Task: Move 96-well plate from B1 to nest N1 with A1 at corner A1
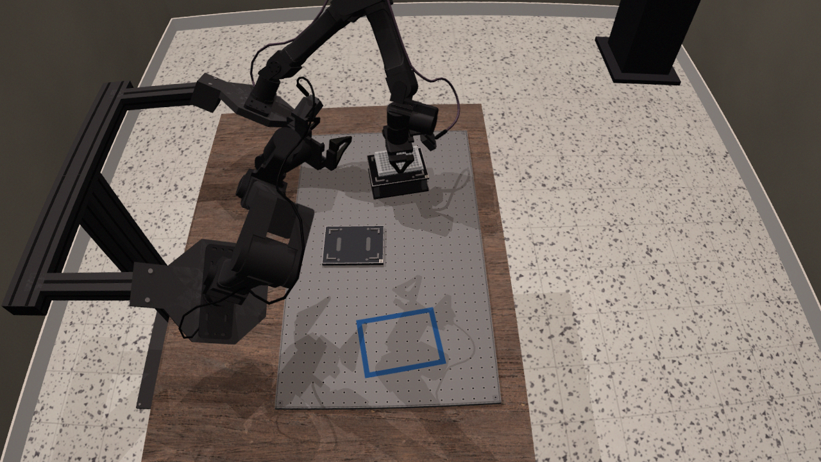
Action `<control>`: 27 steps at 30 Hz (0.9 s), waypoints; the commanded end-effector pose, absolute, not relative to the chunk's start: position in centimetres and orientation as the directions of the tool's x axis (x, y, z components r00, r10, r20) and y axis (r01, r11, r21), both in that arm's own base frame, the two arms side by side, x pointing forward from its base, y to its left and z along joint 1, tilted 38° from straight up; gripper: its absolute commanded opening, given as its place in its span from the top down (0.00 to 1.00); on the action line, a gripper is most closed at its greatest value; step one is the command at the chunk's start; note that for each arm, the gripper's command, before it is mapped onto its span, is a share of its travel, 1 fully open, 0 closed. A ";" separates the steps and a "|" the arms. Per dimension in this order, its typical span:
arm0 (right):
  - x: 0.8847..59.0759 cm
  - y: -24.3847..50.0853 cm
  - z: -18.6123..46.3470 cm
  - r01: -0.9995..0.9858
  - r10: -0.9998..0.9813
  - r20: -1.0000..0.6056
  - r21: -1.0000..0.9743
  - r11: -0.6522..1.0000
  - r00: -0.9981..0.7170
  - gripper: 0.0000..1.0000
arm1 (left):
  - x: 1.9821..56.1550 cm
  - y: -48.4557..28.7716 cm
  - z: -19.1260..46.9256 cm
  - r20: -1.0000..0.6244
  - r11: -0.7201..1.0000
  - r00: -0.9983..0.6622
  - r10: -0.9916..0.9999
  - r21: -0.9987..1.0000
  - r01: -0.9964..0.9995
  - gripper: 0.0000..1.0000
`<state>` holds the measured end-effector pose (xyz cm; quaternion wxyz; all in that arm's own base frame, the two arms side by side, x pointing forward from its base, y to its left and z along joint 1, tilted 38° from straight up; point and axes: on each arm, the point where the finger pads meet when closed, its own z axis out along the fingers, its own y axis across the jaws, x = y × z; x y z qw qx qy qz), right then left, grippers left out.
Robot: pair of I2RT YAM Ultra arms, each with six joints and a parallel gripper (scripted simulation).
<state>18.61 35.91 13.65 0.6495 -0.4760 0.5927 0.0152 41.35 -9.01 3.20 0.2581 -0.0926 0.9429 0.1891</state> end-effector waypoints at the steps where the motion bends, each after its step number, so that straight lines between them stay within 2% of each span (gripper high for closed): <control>1: 18.2 36.3 14.2 -0.589 -0.524 -0.794 -0.592 0.550 0.309 0.00 | 41.4 -9.7 3.2 -0.528 0.921 -0.847 -0.065 0.294 -0.254 0.19; 15: 18.2 36.3 14.2 -0.589 -0.524 -0.794 -0.592 0.550 0.309 0.00 | 43.0 -8.3 0.9 -0.502 0.918 -0.861 -0.078 0.301 -0.258 0.19; 27: 18.2 36.3 14.2 -0.589 -0.524 -0.794 -0.592 0.550 0.309 0.00 | 42.3 -8.8 2.7 -0.501 0.914 -0.862 -0.084 0.306 -0.267 0.19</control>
